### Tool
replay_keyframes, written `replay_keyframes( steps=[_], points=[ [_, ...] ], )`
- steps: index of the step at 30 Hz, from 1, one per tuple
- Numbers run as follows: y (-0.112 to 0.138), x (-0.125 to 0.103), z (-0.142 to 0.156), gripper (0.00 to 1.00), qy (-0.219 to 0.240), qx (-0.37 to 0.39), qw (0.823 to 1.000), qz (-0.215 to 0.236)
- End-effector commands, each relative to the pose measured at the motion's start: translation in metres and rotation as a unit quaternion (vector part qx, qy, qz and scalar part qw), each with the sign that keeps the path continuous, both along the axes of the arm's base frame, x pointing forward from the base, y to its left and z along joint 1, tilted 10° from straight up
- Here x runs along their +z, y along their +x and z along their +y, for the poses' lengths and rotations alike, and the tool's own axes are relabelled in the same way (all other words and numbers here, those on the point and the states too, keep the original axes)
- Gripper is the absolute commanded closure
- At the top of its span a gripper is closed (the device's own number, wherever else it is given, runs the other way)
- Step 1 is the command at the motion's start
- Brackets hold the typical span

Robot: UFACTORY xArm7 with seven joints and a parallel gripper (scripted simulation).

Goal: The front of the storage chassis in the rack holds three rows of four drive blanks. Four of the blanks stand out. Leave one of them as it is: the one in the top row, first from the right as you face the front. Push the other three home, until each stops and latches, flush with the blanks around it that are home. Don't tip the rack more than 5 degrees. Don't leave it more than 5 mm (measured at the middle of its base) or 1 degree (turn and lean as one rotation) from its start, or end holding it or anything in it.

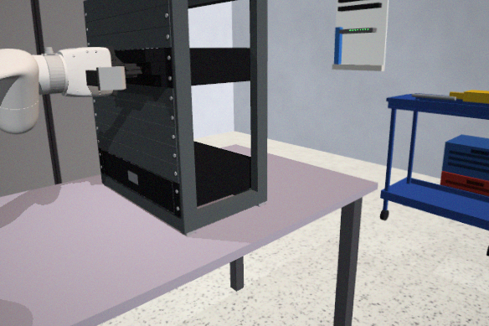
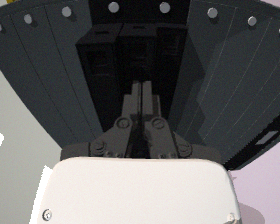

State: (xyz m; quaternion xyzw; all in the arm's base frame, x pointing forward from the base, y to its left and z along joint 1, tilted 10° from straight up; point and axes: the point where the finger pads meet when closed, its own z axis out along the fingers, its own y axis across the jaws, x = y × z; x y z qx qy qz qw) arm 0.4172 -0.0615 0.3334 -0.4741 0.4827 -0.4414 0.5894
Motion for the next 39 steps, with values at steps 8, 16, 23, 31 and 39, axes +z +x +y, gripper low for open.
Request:
replay_keyframes(
  steps=[8, 16, 23, 31, 39],
  points=[
    [0.002, 0.001, 0.000, 1.00, -0.001, 0.000, 1.000, -0.001],
    [0.009, 0.002, 0.001, 1.00, -0.001, 0.000, 1.000, -0.001],
    [0.011, 0.002, 0.001, 1.00, -0.001, 0.000, 1.000, -0.001],
    [0.012, 0.002, 0.001, 1.00, -0.001, 0.000, 1.000, -0.001],
    [0.014, 0.003, 0.002, 1.00, -0.001, 0.000, 1.000, -0.001]
  ],
)
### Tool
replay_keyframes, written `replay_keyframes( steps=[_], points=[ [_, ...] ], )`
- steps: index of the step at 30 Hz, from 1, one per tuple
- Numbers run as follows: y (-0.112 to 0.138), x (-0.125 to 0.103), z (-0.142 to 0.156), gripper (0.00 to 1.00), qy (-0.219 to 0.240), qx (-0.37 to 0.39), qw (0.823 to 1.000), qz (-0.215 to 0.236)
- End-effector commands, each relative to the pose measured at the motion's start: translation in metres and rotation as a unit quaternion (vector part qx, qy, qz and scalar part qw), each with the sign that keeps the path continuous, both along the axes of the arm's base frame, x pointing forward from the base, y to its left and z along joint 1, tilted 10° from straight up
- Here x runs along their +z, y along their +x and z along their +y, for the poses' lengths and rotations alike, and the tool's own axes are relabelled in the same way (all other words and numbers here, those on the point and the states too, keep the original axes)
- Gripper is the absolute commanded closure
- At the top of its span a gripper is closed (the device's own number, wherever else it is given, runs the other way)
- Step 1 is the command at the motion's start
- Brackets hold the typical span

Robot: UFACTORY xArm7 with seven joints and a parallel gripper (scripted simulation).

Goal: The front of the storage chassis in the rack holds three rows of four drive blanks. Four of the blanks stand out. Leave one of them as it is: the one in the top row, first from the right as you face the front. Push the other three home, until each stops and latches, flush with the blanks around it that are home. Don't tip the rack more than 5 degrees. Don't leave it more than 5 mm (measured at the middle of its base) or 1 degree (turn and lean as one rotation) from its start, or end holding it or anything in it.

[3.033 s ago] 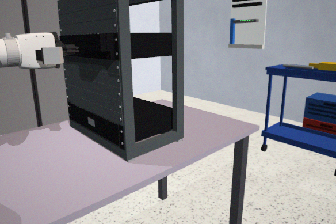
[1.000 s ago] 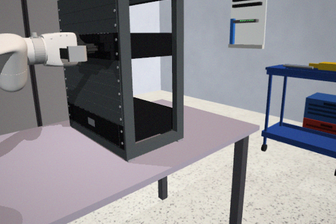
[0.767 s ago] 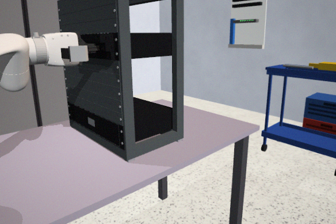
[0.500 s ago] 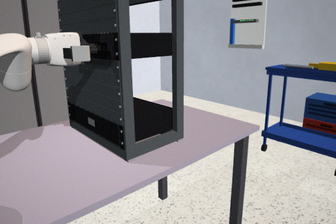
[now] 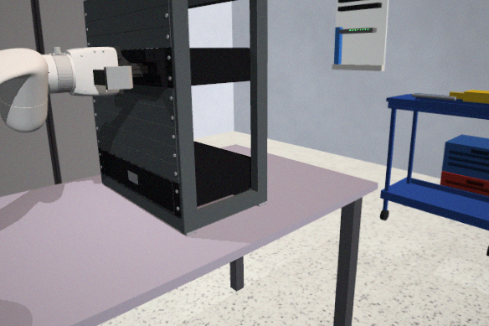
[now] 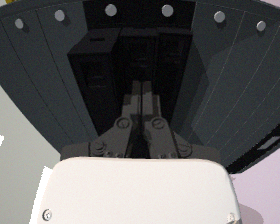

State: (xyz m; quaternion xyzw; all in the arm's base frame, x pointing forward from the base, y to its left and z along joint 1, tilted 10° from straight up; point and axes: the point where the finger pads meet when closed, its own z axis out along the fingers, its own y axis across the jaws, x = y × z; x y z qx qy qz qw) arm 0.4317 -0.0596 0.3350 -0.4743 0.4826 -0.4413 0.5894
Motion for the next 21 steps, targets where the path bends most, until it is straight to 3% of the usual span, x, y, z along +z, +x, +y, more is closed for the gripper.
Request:
replay_keyframes(
  steps=[1, 21],
  points=[
    [-0.0002, 0.0012, -0.0002, 1.00, -0.001, 0.000, 1.000, -0.001],
    [0.0028, 0.0014, 0.0001, 1.00, -0.001, 0.000, 1.000, -0.001]
  ],
)
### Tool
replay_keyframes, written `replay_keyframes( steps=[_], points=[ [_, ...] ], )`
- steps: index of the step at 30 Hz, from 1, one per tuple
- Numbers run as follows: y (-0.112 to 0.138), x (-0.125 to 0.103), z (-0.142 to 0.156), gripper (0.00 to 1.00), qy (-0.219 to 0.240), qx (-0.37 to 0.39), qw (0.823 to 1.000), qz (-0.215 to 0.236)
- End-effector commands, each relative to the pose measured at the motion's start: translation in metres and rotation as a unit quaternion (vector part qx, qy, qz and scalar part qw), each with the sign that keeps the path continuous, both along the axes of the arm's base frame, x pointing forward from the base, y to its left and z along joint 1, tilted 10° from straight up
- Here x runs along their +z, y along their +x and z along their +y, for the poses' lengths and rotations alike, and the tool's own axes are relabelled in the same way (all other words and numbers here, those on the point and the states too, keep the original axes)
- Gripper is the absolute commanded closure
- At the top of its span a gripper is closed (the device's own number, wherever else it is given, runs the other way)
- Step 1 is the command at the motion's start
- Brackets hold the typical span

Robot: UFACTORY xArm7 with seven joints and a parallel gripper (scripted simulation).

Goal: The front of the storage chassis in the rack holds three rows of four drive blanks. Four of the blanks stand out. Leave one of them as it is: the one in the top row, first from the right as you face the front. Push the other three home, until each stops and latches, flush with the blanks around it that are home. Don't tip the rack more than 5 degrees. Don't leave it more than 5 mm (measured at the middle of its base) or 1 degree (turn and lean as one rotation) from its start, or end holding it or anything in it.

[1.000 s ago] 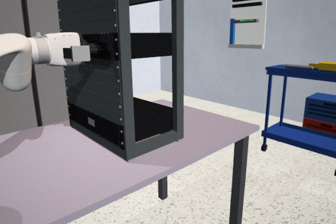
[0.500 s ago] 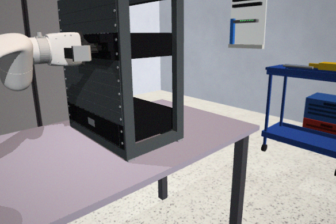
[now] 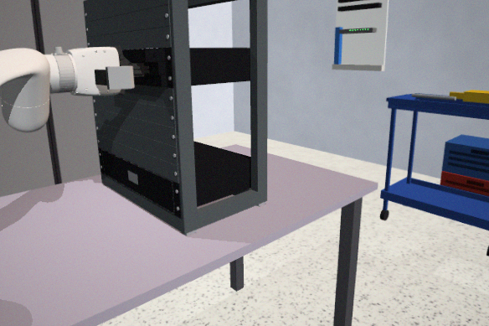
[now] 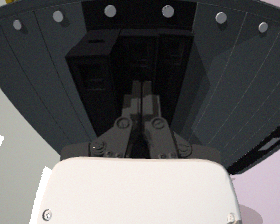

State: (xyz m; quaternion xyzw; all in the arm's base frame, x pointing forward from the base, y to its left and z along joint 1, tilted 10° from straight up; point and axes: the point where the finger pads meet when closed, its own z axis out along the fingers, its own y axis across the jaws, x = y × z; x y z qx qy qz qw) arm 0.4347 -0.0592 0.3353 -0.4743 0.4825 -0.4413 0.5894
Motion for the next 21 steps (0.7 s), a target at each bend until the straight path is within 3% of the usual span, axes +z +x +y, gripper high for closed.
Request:
replay_keyframes(
  steps=[1, 21],
  points=[
    [-0.0002, 0.0011, -0.0003, 1.00, -0.001, 0.000, 1.000, -0.001],
    [0.0030, 0.0013, 0.0000, 1.00, -0.001, 0.000, 1.000, -0.001]
  ],
)
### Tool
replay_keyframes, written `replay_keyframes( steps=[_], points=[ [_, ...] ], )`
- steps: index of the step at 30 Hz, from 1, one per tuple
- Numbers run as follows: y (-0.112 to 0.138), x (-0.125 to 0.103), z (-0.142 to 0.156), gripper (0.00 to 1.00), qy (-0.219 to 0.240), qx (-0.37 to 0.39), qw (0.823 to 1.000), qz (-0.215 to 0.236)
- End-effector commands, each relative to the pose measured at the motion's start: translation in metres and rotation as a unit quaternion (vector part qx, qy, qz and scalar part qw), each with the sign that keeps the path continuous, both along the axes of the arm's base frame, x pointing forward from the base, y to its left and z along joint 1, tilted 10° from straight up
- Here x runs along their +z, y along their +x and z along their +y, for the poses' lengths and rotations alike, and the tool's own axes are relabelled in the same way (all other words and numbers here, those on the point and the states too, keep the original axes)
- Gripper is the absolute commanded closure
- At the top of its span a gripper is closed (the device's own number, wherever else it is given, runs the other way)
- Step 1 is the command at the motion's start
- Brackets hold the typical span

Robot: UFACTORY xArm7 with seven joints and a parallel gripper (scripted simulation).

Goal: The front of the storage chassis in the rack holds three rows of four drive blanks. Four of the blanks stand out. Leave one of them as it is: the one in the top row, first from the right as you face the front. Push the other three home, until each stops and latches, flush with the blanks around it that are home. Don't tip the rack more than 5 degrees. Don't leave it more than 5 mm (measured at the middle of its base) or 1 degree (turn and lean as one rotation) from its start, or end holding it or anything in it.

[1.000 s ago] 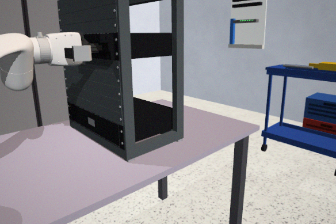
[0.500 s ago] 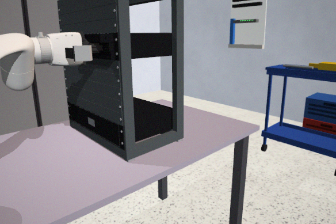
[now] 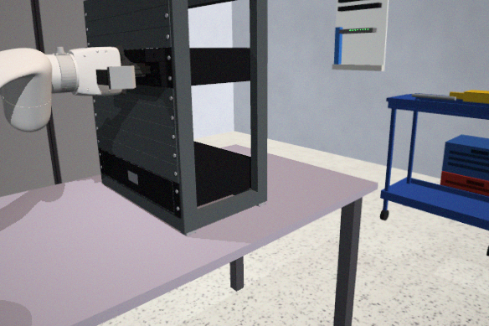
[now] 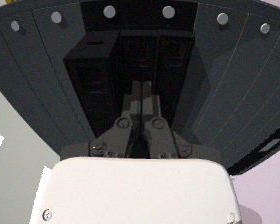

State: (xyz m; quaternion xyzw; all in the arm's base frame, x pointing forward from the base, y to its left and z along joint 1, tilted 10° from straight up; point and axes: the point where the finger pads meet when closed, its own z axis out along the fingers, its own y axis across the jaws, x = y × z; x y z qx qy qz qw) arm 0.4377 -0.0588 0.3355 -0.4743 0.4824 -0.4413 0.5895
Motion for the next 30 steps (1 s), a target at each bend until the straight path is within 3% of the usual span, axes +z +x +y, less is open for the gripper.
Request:
replay_keyframes(
  steps=[1, 30],
  points=[
    [0.0004, 0.0011, -0.0003, 1.00, -0.001, -0.001, 1.000, -0.001],
    [0.0049, 0.0013, 0.0001, 1.00, -0.001, -0.001, 1.000, -0.001]
  ],
)
